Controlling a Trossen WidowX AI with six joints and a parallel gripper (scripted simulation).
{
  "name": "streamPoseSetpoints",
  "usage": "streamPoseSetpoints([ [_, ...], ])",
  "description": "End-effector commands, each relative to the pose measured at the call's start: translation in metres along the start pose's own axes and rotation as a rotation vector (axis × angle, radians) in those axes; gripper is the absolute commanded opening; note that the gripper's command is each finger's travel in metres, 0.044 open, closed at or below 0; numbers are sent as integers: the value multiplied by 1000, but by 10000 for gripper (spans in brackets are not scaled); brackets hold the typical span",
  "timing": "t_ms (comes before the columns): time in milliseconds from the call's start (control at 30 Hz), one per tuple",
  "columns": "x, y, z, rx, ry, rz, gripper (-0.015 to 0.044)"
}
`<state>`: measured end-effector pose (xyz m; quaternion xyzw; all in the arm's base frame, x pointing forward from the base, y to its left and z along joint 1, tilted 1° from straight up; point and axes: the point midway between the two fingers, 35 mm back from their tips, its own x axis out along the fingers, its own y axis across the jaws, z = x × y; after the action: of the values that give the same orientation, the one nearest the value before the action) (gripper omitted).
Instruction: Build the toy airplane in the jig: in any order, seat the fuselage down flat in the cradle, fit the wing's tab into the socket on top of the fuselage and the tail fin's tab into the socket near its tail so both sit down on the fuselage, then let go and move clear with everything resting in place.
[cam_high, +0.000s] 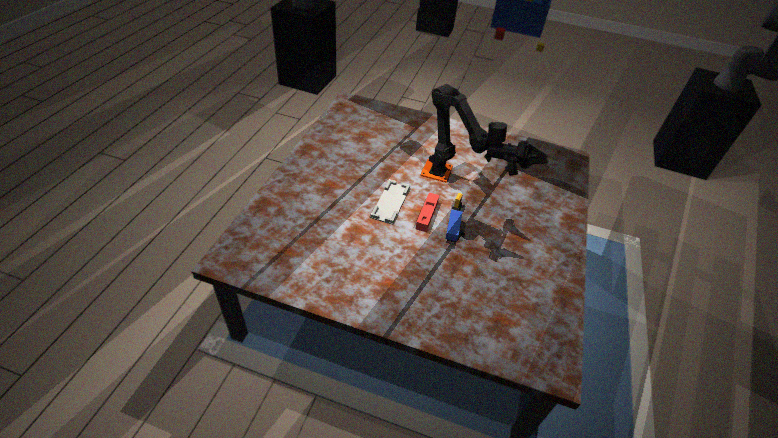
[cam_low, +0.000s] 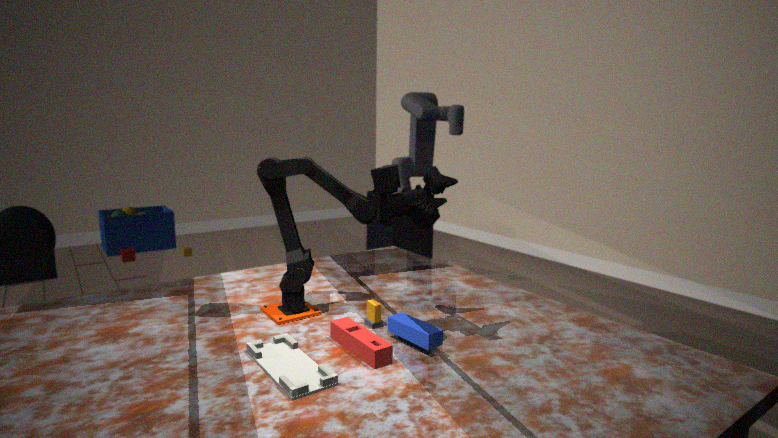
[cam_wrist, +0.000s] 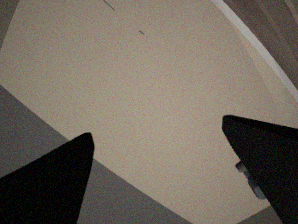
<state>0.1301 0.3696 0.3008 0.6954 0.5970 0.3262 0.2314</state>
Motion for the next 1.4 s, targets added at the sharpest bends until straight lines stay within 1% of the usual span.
streamPoseSetpoints([
  [0,0,0,0,0,0,0,426],
  [33,0,1,3,-9,-11,-1,440],
  [67,0,4,11,-36,-44,-3,440],
  [167,-5,19,56,-186,-231,-36,440],
  [300,-28,38,115,-379,-480,-142,440],
  [467,-77,55,175,-580,-741,-377,440],
  [700,-148,65,215,-716,-914,-728,440],
  [867,-204,66,225,-757,-946,-1017,440],
  [1000,-248,64,223,-755,-907,-1249,440],
  [1133,-289,60,211,-727,-810,-1464,440],
  [1267,-327,55,190,-679,-657,-1646,440],
  [1300,-334,54,185,-667,-618,-1680,440],
  [1367,-339,54,182,-660,-594,-1698,440],
])
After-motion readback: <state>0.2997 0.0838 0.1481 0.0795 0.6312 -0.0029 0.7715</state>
